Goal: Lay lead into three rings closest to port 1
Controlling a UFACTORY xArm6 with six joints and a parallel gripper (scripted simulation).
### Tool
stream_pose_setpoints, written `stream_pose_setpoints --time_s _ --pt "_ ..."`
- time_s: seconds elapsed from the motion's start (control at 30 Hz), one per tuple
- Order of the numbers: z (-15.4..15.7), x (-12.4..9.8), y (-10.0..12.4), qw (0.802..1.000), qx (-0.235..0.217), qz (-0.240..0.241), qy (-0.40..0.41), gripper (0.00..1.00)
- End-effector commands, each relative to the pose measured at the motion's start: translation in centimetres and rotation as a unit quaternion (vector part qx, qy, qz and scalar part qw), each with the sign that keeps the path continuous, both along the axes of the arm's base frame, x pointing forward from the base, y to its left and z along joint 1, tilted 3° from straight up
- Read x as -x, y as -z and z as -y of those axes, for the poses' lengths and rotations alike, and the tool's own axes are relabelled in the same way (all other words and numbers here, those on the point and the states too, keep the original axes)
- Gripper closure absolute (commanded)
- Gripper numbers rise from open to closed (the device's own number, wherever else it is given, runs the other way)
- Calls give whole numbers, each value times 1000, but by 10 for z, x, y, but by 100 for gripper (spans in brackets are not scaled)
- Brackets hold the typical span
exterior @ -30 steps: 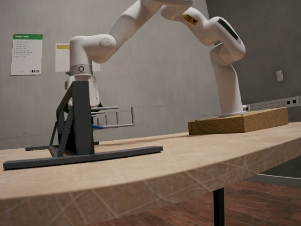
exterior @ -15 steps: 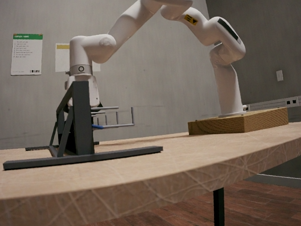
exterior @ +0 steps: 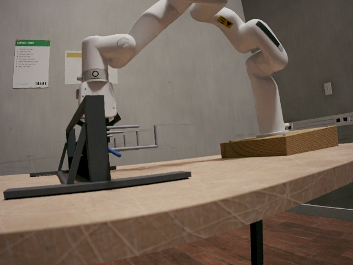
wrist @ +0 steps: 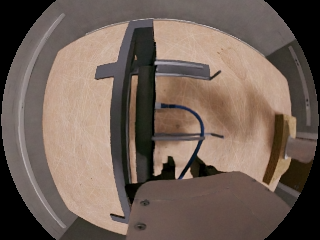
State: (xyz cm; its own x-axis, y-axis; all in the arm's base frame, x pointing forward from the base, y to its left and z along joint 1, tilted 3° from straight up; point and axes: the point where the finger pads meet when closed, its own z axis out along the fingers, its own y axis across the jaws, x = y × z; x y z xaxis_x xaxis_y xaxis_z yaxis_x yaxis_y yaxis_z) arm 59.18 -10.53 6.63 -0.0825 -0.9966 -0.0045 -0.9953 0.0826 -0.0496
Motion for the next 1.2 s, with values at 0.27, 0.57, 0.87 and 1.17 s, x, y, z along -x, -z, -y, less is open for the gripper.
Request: stream_pose_setpoints --time_s 0.27,0.57,0.87,1.17 --pt "0 -1 -39 1000 1 5 0 67" --pt "0 0 -65 1000 1 5 0 67" --pt "0 1 -72 1000 1 5 0 67" --pt "0 1 -73 1000 1 5 0 100"
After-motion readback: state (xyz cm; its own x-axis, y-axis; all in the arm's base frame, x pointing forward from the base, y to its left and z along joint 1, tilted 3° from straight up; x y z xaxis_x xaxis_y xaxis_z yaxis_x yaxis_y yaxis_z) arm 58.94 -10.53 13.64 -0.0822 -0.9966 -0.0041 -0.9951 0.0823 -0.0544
